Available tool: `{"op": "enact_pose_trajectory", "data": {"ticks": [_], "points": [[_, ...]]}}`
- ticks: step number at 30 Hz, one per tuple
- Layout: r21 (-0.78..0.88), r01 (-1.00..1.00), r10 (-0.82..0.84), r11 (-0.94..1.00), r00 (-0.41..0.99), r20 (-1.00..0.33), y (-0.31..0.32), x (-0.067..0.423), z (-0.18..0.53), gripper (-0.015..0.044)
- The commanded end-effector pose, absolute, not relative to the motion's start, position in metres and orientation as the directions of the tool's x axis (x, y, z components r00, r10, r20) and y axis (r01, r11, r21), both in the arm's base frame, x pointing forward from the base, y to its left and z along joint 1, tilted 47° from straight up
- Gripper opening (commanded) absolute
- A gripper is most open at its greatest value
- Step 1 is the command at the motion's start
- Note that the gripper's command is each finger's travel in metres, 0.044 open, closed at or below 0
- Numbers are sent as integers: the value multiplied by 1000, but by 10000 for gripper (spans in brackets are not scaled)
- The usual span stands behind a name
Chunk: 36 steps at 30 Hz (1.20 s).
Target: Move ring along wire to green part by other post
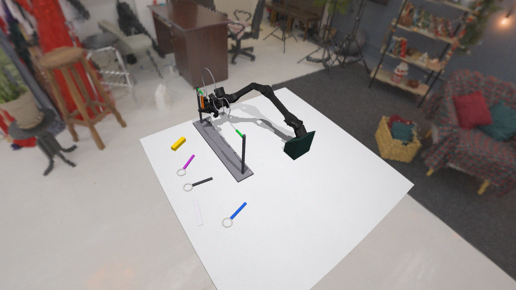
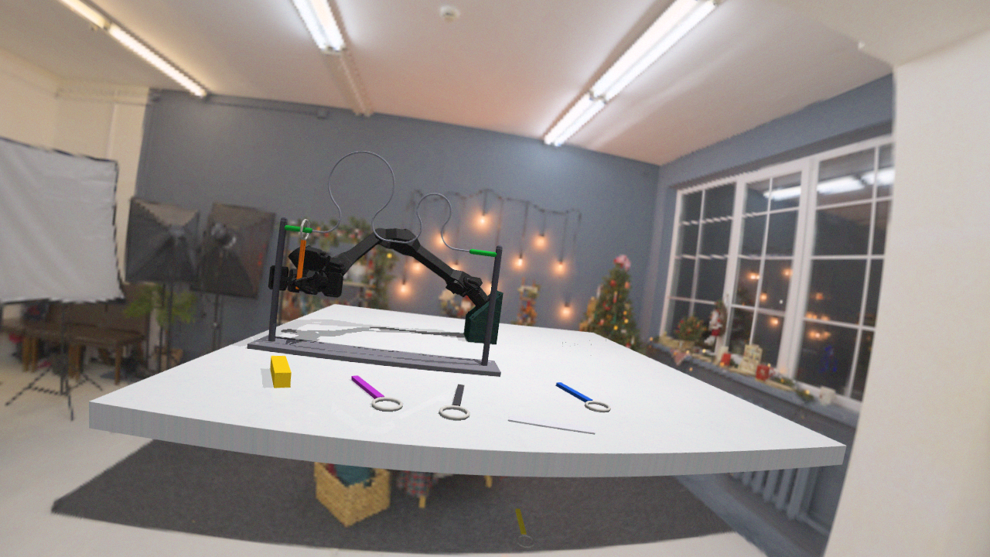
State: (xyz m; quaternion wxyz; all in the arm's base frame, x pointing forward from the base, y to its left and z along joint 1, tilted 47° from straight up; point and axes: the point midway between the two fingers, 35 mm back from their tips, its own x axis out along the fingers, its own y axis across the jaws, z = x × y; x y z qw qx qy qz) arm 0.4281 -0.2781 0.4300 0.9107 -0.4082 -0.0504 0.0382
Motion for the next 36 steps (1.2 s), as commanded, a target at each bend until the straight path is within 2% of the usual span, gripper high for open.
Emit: {"op": "enact_pose_trajectory", "data": {"ticks": [1, 19, 36], "points": [[-749, -26, 107, 662, 993, 59, -279, 428, 430, -150], [-749, -26, 99, 662, 994, 53, -278, 427, 429, -150], [-745, -29, -113, 666, 984, -139, -267, 390, 419, -150]]}}
